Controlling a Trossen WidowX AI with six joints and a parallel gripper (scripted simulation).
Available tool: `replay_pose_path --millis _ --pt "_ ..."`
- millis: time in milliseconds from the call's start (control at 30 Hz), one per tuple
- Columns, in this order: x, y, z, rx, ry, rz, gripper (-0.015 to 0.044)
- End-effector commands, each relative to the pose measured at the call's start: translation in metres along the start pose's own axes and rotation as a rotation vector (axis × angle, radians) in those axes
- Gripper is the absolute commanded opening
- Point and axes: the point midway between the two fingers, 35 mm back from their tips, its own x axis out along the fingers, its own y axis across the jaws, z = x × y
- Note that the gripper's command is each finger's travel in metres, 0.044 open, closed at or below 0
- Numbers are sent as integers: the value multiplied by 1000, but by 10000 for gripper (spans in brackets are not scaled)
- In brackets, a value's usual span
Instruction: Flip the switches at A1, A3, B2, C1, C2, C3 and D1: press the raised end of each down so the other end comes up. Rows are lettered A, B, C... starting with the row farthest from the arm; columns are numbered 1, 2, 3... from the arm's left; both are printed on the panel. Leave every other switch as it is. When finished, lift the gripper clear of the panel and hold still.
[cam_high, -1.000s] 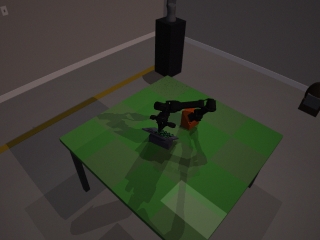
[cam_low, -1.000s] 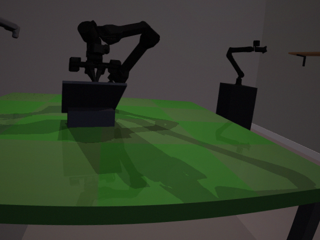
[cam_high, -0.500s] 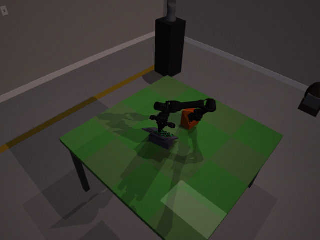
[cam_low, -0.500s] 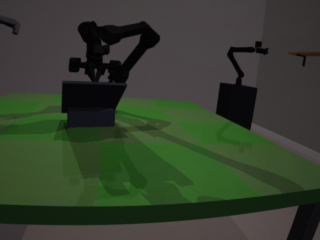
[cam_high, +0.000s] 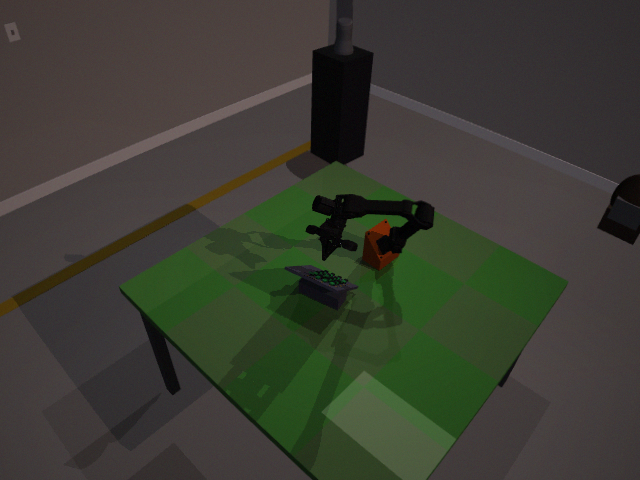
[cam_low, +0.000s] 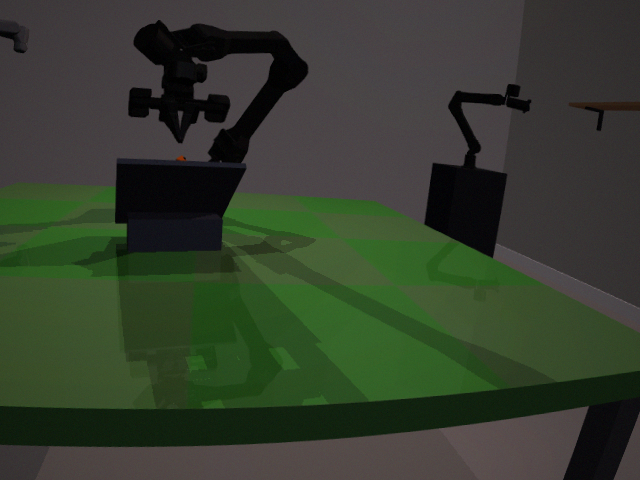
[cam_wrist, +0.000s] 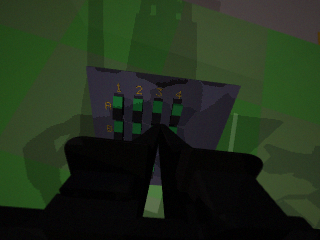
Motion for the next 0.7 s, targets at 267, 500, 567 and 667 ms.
replay_pose_path --millis 267,500,567,667 --pt "-5 31 -57 -7 -3 8 0" --pt "18 30 -58 -7 -19 4 0" --pt "29 31 -58 -7 -29 8 0" --pt "30 32 -58 -7 -31 9 0"
